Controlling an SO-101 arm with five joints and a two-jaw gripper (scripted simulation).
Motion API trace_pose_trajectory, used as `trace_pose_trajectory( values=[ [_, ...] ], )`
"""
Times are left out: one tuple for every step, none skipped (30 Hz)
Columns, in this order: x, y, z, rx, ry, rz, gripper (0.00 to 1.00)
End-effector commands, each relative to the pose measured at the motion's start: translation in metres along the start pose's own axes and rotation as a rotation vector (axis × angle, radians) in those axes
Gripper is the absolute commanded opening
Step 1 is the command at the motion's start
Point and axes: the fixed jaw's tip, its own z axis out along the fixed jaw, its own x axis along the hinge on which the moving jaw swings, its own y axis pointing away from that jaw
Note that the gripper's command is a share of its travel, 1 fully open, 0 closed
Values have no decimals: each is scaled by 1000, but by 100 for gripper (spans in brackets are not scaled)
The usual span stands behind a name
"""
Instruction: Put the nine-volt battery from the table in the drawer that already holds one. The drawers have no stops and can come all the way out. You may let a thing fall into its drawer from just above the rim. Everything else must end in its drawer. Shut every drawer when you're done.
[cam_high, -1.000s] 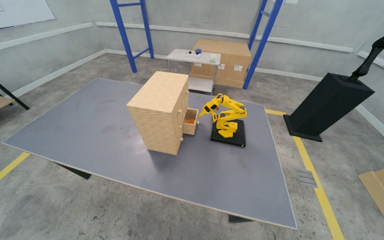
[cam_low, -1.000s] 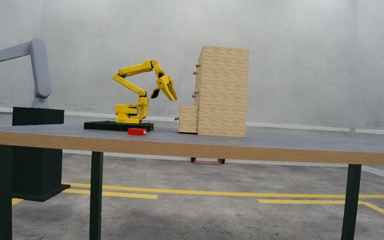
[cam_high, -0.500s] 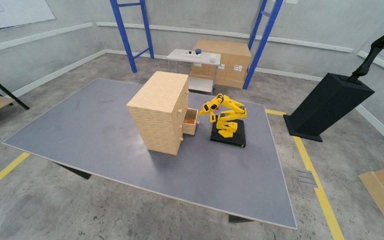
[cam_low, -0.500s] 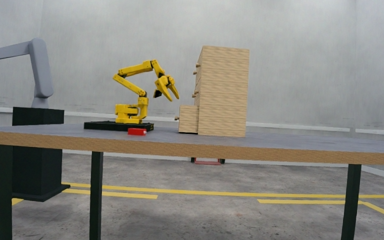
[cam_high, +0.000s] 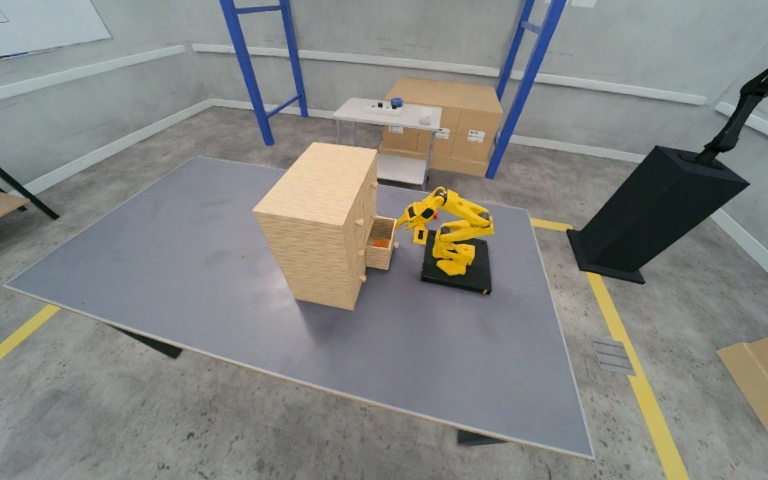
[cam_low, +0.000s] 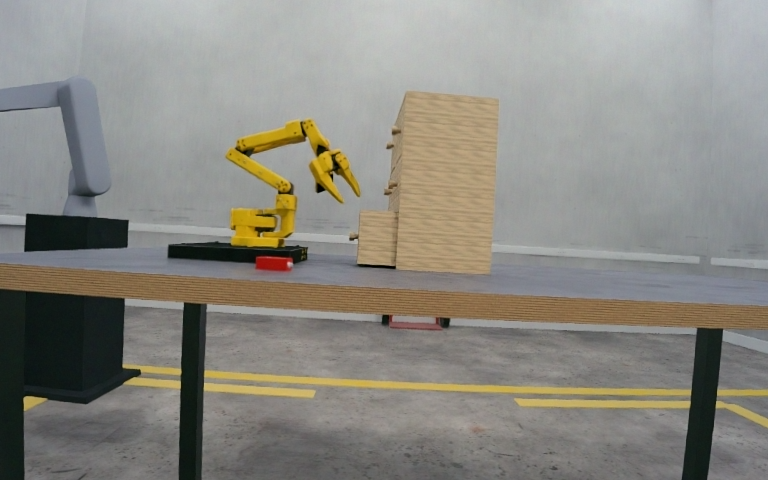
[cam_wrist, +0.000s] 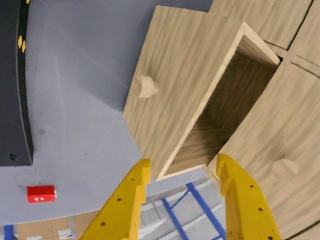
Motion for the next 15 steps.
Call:
trace_pose_trajectory(
  values=[
    [1,0,-1,-2,5,94,21],
    [1,0,-1,-2,5,119,21],
    [1,0,-1,-2,5,145,21],
    [1,0,-1,-2,6,170,21],
    [1,0,-1,-2,6,195,21],
    [1,0,-1,-2,7,220,21],
    [1,0,-1,-2,7,245,21],
    [1,0,-1,-2,8,270,21],
    [1,0,-1,-2,8,295,21],
    [0,0,-1,-2,8,321,21],
    [0,0,-1,-2,9,346,21],
    [0,0,-1,-2,9,371,21],
    [0,0,-1,-2,10,396,21],
    [0,0,-1,-2,10,396,21],
    [0,0,-1,-2,10,396,21]
  ],
)
